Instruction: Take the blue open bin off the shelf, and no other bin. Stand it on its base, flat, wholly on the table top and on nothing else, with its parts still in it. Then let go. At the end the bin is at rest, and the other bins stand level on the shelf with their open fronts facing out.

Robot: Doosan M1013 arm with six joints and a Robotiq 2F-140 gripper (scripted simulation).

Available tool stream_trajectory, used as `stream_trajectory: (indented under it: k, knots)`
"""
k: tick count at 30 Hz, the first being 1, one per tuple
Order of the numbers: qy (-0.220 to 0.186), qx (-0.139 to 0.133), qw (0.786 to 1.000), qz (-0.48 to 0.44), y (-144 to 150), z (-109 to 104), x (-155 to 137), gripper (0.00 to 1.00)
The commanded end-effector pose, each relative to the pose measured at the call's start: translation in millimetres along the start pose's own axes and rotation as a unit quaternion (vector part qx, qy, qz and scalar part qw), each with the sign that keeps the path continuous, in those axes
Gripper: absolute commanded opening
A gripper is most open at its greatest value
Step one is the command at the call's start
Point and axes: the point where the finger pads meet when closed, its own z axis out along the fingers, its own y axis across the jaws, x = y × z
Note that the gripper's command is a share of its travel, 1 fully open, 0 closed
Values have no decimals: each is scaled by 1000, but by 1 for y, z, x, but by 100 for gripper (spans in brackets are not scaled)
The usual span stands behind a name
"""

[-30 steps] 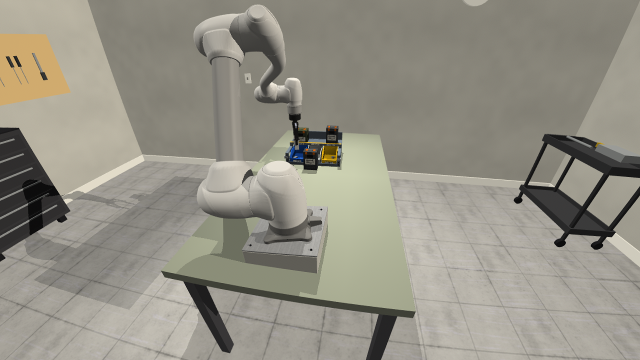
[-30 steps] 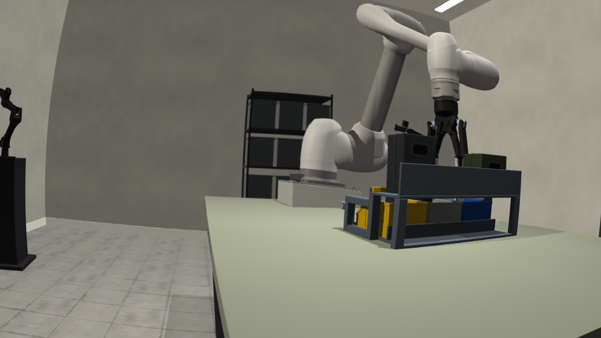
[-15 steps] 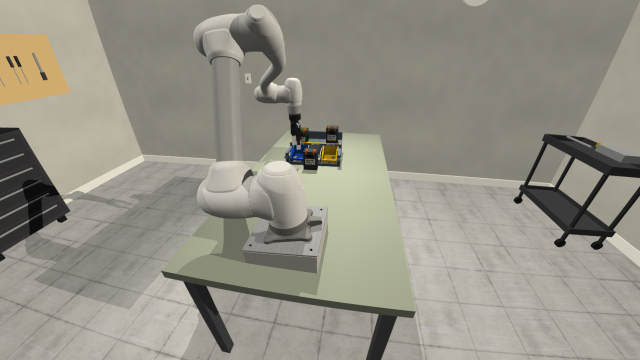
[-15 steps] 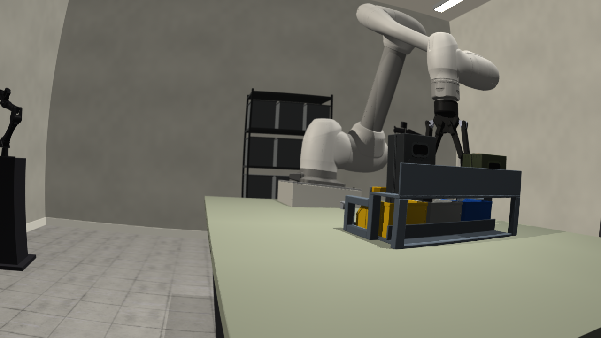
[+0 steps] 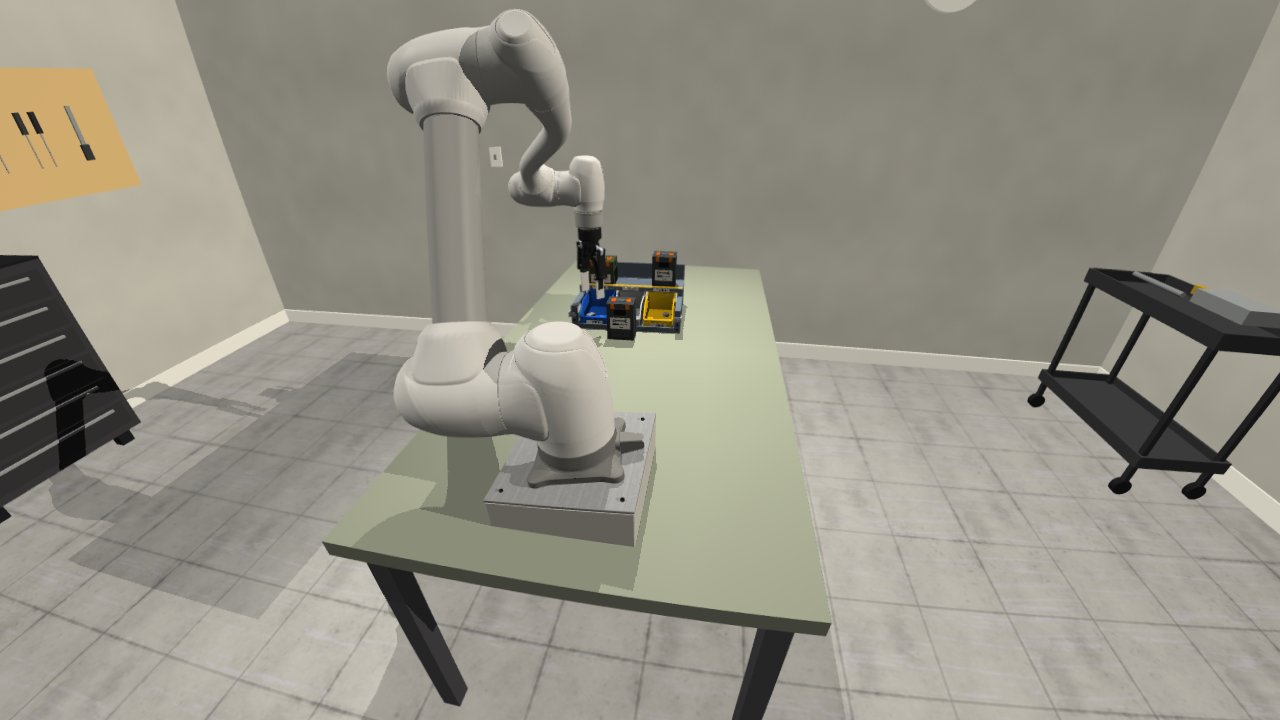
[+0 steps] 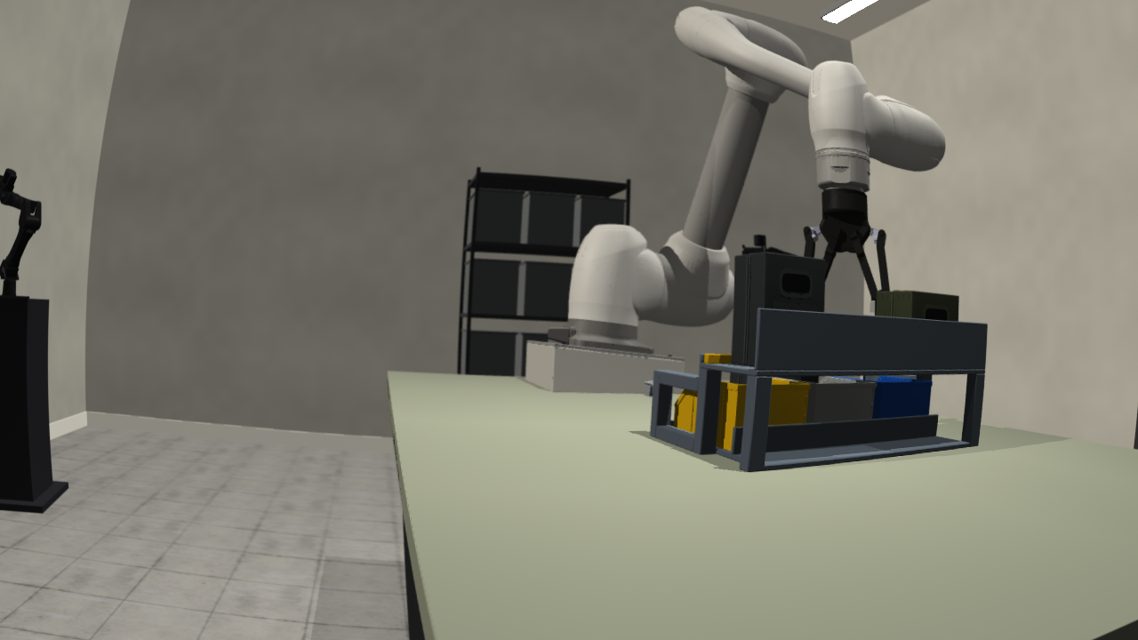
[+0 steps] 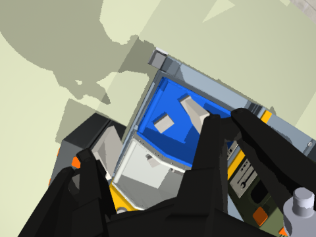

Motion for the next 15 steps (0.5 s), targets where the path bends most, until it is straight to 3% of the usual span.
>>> stream_trajectory:
  k: [1,7,12,15]
  knots:
    - [0,0,1000,-9,0,0,0,57]
    - [0,0,1000,-9,0,0,0,57]
    - [0,0,990,-138,0,0,0,57]
    - [0,0,990,-138,0,0,0,57]
